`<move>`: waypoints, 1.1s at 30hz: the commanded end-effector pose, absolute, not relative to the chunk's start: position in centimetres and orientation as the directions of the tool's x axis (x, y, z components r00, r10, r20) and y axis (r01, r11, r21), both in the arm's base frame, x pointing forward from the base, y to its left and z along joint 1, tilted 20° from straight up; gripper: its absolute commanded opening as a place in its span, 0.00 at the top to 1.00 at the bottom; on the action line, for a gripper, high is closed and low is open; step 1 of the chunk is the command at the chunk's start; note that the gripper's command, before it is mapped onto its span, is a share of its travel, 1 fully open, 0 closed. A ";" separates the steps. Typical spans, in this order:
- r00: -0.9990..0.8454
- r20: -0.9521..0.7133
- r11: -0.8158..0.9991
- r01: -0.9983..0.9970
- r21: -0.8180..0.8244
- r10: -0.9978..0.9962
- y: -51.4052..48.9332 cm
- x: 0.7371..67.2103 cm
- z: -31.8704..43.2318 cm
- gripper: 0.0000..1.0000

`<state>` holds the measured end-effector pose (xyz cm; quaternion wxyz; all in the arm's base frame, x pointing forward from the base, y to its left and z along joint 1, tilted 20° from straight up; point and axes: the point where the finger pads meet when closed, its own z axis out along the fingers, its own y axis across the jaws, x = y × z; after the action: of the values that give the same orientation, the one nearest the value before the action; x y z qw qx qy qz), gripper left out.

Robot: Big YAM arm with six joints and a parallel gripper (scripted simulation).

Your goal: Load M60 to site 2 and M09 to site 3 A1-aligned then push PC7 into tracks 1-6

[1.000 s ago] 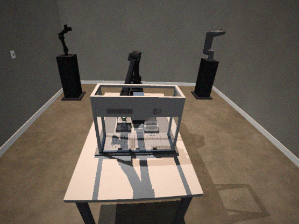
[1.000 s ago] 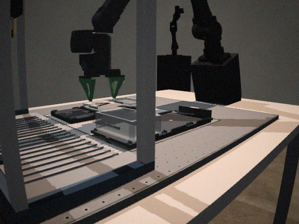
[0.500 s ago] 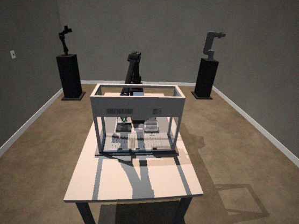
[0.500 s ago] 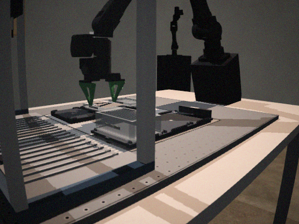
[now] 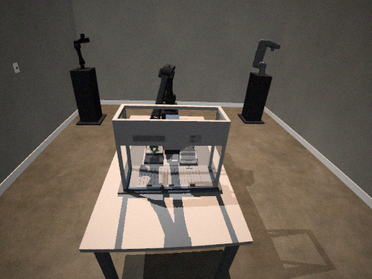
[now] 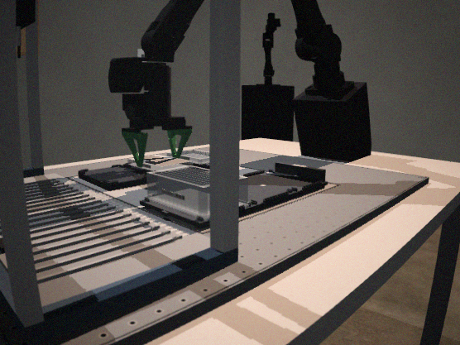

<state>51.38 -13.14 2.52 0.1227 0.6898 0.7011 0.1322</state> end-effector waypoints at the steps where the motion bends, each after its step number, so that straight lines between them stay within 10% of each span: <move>1: -0.018 0.002 0.016 0.928 0.372 1.000 -12.9 52.8 2.7 0.00; 33: -0.017 0.006 0.014 0.932 0.363 1.000 -12.6 52.3 1.9 0.00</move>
<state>51.49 -13.03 2.37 0.1243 0.6894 0.7012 0.1329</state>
